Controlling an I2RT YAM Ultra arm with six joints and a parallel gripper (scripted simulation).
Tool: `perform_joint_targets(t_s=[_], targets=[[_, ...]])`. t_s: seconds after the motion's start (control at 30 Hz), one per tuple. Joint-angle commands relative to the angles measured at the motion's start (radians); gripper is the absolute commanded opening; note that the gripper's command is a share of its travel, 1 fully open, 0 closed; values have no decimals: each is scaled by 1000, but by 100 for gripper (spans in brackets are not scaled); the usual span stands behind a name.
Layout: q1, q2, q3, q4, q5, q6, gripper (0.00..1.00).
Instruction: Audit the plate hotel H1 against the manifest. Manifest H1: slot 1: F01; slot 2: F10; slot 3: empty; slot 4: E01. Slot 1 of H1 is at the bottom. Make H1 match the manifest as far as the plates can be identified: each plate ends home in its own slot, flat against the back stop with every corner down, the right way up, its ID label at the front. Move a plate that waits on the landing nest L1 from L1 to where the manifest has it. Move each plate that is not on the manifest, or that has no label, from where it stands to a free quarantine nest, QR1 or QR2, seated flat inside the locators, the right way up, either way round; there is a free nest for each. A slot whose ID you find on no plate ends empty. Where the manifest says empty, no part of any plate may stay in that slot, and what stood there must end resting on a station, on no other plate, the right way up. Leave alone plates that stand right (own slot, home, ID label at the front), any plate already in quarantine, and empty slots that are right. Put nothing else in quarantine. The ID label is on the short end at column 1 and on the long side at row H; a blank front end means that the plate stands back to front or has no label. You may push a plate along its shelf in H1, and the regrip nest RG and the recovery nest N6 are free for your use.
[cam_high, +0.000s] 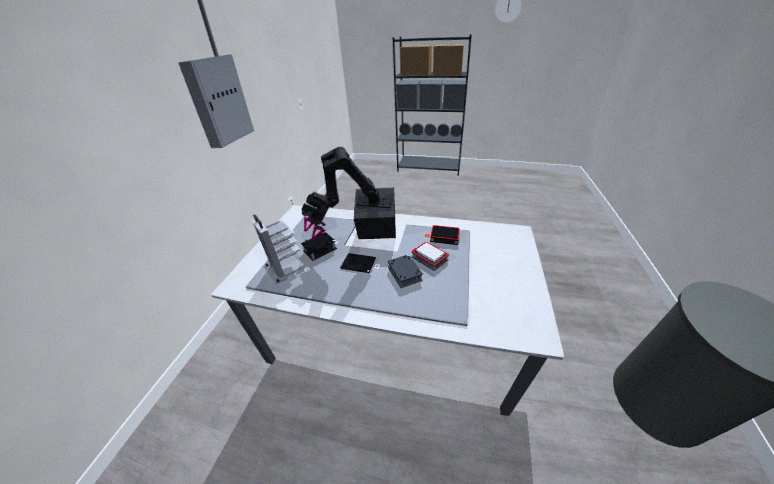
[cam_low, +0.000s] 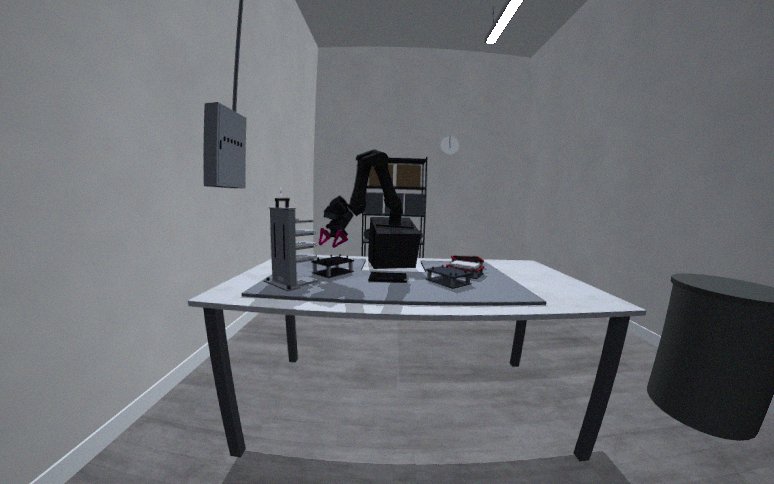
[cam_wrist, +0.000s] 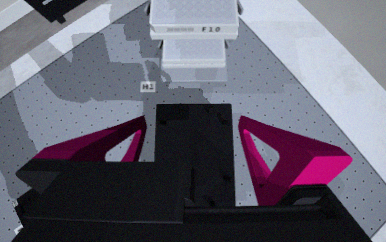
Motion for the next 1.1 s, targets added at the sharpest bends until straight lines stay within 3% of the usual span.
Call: perform_joint_targets(t_s=[0.0,0.63,1.07], targets=[[0,12,1,44,4,3,100],[26,154,7,187,25,21,100],[51,173,77,144,45,38,100]])
